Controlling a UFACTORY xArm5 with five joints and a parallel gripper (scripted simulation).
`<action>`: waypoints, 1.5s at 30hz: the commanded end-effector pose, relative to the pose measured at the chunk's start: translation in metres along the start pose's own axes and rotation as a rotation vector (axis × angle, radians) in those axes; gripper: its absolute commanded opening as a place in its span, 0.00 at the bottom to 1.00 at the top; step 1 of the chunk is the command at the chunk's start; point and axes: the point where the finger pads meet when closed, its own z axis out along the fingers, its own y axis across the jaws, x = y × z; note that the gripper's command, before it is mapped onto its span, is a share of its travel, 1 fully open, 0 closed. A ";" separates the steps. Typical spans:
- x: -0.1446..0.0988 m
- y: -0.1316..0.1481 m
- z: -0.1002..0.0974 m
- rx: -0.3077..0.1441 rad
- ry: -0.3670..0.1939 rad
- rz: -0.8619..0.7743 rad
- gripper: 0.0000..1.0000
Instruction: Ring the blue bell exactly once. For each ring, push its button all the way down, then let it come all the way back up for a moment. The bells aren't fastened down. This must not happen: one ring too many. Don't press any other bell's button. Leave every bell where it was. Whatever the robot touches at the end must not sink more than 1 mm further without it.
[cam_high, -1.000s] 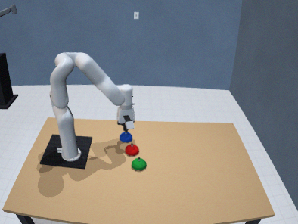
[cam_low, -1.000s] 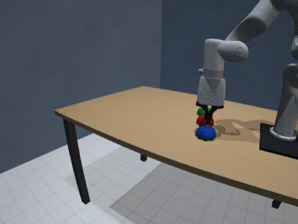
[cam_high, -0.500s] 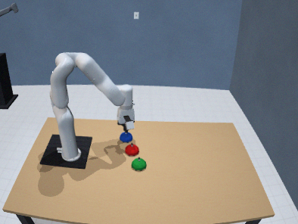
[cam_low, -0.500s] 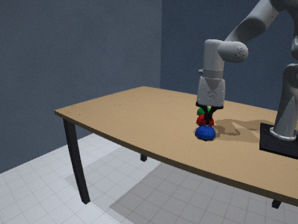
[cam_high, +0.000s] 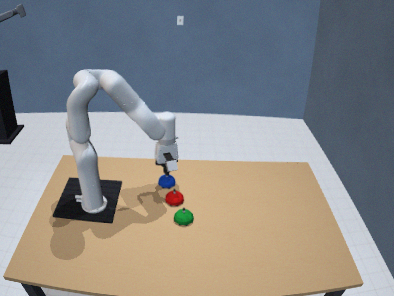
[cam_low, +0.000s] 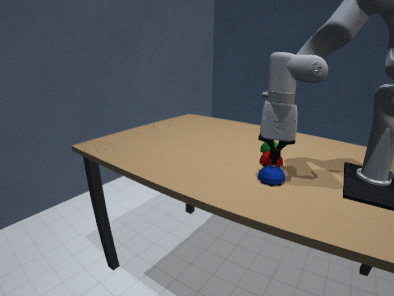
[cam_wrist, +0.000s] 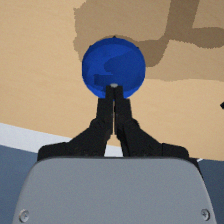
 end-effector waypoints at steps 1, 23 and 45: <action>0.000 0.001 0.001 -0.002 0.000 0.000 0.00; 0.000 0.001 -0.008 -0.002 0.000 0.000 0.00; 0.000 0.001 -0.059 -0.002 0.000 0.000 0.00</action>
